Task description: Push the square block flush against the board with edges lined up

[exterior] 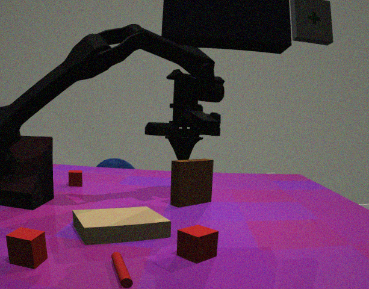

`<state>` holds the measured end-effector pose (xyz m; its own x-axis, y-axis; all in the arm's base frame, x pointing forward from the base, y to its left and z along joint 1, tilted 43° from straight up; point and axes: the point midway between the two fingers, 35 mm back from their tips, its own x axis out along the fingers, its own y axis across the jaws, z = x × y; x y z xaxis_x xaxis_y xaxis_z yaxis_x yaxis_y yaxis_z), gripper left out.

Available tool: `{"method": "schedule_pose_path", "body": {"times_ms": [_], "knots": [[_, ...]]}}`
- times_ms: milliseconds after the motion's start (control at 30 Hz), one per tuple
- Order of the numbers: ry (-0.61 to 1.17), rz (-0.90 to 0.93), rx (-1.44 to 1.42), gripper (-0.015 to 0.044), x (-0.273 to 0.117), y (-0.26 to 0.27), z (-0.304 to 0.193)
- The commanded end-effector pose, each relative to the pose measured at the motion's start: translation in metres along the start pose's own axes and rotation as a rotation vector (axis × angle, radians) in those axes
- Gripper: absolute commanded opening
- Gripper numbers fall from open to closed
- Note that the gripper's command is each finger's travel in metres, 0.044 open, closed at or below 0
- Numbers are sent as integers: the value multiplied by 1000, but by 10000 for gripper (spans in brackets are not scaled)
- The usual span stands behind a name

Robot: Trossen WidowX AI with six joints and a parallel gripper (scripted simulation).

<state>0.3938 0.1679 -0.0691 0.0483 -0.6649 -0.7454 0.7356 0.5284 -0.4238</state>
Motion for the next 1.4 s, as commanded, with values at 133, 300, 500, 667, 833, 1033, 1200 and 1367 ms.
{"method": "schedule_pose_path", "body": {"times_ms": [133,300,500,667,833,1033,1200,1367], "knots": [[-5,0,0,0,0,1,15],[-5,0,0,0,0,1,24],[-5,0,0,0,0,1,34],[-6,-1,0,0,0,1,42],[-7,-1,0,0,0,0,50],[-7,-2,1,0,1,-1,58],[-7,-1,0,0,0,0,53],[-6,-1,0,0,0,0,45]]}}
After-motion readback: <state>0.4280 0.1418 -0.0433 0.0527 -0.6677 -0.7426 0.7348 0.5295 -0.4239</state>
